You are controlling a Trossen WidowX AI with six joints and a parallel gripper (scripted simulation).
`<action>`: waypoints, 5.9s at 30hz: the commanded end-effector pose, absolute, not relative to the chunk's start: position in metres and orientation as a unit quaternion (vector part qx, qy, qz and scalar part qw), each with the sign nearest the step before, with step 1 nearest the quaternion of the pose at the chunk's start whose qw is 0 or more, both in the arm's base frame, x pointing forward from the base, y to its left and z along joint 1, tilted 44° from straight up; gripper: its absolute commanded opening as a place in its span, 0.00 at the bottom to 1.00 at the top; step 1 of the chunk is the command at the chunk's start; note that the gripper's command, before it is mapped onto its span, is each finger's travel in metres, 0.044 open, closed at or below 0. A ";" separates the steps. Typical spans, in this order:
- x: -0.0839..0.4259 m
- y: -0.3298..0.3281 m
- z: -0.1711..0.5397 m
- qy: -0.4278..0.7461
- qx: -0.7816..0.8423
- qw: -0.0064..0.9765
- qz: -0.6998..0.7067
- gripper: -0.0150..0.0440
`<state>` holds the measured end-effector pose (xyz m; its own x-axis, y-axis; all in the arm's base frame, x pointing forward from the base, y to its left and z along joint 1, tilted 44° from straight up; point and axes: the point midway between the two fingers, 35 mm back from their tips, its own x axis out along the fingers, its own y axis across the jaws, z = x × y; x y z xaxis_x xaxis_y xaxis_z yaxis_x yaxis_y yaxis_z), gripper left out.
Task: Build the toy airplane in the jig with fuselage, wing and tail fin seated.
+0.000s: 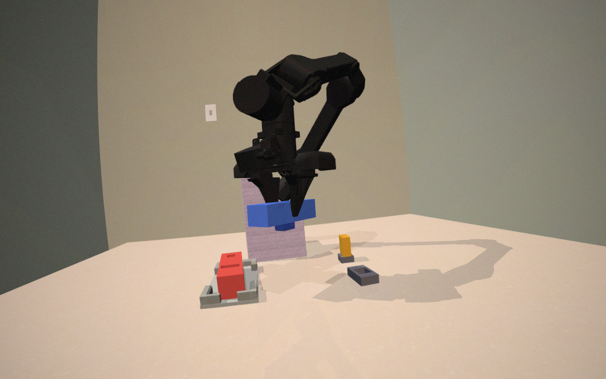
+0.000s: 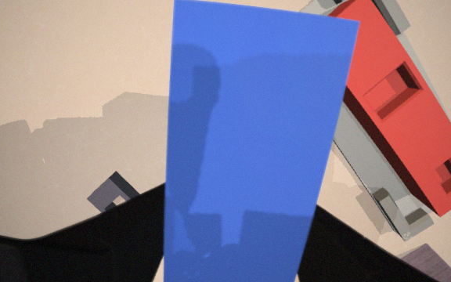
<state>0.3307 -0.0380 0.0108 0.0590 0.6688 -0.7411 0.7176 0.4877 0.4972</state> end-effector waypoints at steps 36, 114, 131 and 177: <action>0.288 -0.095 -0.083 0.638 0.657 0.306 -0.260 0.34; 0.290 -0.069 -0.112 0.638 0.657 0.308 -0.259 0.83; 0.289 -0.111 -0.069 0.637 0.657 0.307 -0.261 1.00; 0.291 -0.089 -0.002 0.657 0.300 0.660 0.208 1.00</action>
<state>0.2883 -0.1133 -0.0345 0.0455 0.6746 -0.7368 0.1363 0.7265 0.6736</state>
